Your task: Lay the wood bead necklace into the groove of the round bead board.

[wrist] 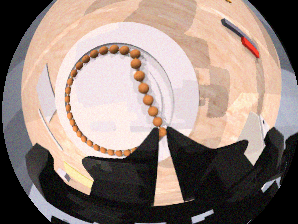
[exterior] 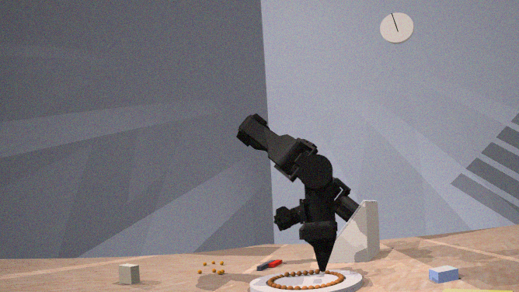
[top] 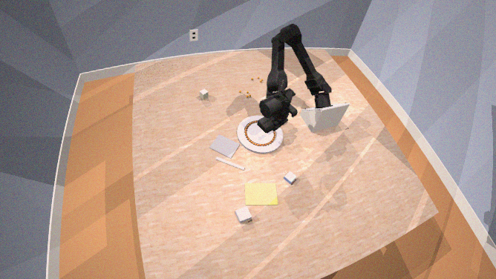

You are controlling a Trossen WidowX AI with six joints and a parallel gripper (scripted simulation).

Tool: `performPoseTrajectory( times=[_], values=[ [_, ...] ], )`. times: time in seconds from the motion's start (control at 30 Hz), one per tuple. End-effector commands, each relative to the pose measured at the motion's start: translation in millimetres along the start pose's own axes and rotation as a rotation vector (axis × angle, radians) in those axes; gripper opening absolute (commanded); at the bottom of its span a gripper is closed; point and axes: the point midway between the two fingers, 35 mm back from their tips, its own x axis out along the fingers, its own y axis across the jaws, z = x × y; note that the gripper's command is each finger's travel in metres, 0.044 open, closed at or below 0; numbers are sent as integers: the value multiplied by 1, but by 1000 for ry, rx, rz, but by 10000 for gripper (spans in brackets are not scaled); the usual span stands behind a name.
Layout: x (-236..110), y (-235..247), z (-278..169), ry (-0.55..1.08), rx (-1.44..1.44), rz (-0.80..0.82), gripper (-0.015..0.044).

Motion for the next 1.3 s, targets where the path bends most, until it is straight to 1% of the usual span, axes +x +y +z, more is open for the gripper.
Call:
performPoseTrajectory(
  times=[0.0, 0.53, 0.97, 1.07, 1.1, 1.27],
  values=[
    [-5, 1, 0, 0, 4, 4, 0],
    [5, -2, -1, 0, 4, 4, 0],
    [2, 1, 0, 2, 11, 10, 341],
    [-3, -1, -1, 1, 5, 6, 420],
    [1, 0, -1, 1, 5, 5, 440],
    [-5, 0, -1, 0, 4, 4, 440]
  ],
)
